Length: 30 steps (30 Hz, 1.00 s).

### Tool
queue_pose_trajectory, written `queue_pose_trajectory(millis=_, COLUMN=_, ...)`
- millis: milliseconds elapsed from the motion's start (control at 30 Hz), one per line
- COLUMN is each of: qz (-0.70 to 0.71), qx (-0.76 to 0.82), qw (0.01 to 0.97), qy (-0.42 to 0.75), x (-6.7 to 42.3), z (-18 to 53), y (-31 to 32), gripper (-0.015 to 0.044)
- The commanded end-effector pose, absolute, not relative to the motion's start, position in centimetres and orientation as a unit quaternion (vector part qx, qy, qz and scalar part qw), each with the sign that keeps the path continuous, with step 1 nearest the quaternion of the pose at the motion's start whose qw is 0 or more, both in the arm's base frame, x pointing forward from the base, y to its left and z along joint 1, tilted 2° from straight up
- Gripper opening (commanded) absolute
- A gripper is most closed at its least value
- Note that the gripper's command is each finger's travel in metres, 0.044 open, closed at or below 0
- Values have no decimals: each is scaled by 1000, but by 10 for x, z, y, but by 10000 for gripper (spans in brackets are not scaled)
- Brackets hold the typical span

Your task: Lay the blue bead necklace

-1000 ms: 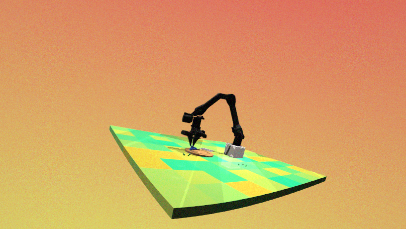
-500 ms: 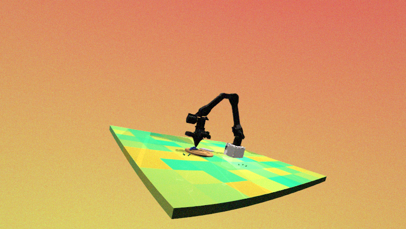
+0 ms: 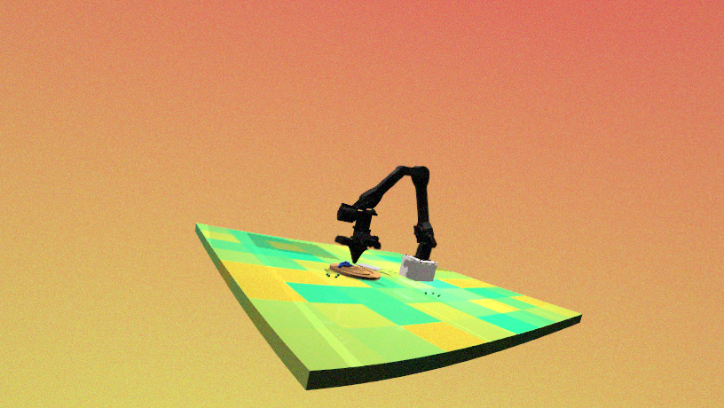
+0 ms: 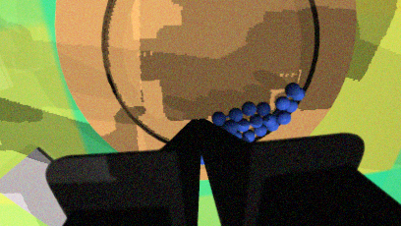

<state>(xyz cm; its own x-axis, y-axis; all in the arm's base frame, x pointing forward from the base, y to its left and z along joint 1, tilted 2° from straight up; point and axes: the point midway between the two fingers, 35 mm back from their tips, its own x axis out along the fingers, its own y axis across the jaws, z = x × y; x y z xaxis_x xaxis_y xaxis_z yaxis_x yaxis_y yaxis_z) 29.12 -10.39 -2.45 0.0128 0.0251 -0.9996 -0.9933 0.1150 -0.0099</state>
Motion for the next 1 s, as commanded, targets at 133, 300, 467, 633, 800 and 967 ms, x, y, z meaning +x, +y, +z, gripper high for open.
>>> queue_pose_trajectory(millis=133, qz=473, qx=-466, qw=539, qy=518, x=291, z=-34, y=-102, gripper=0)
queue_pose_trajectory(millis=300, qz=473, qx=-468, qw=538, qy=518, x=291, z=-32, y=-103, gripper=53)
queue_pose_trajectory(millis=467, qz=473, qx=-468, qw=538, qy=518, x=291, z=-32, y=-103, gripper=184)
queue_pose_trajectory(millis=633, qz=473, qx=-468, qw=538, qy=518, x=291, z=-32, y=-103, gripper=315)
queue_pose_trajectory(millis=800, qz=475, qx=-466, qw=537, qy=519, x=290, z=-31, y=-103, gripper=440)
queue_pose_trajectory(millis=967, qz=473, qx=-466, qw=539, qy=518, x=290, z=-23, y=-103, gripper=440)
